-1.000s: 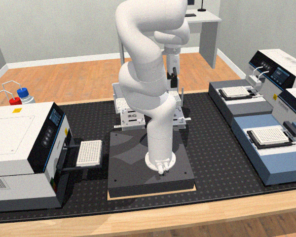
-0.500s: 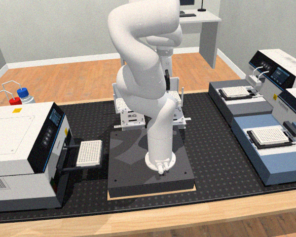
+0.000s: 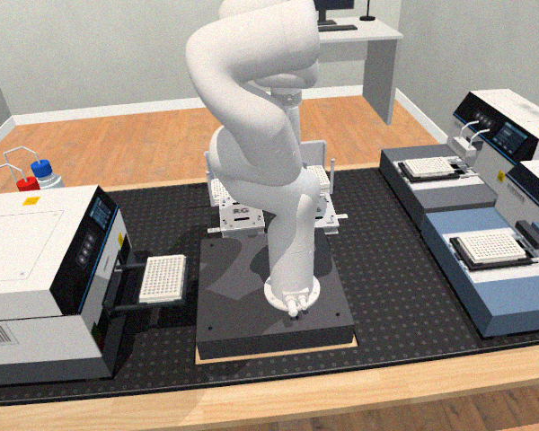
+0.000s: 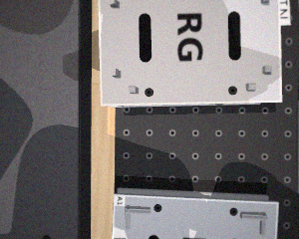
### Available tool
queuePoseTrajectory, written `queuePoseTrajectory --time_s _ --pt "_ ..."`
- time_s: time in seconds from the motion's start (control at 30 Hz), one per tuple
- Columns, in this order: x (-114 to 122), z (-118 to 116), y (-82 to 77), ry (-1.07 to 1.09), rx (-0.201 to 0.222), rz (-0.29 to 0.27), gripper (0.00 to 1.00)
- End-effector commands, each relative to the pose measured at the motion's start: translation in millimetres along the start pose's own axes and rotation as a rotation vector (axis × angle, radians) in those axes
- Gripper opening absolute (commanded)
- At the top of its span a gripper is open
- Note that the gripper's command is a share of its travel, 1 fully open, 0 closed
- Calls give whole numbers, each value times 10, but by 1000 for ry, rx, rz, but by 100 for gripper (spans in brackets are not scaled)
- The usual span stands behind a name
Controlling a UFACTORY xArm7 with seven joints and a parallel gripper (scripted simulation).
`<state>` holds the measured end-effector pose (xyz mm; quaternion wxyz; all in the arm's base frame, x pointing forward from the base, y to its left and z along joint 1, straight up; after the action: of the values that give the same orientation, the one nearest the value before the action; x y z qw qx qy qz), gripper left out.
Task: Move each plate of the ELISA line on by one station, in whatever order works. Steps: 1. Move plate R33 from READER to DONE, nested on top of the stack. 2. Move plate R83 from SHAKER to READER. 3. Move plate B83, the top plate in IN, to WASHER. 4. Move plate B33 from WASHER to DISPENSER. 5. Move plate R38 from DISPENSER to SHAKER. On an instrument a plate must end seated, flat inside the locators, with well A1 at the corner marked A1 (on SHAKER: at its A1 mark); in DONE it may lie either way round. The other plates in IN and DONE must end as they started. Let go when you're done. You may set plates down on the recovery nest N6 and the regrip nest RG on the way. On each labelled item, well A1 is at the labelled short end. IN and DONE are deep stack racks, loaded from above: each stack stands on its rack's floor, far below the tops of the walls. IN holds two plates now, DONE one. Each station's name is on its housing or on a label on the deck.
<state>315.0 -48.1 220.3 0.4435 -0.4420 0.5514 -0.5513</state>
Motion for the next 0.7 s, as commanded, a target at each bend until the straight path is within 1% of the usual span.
queuePoseTrajectory --time_s 0.0,0.3,0.67 --pt "-98 -61 -16 0 4 0 100" --pt "-330 -225 -15 0 4 0 100" --pt "-330 -225 -16 0 4 0 100"
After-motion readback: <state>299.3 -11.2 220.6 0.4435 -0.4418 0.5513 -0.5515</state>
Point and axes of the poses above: the point where the finger pads meet when closed, its own y axis out along the fingers, its own z axis across the jaws, x = y × z, the point moved 5 cm from there along -y, back along the fingers, and after that the axes turned 11 degrees about y, right-handed, at the moved point
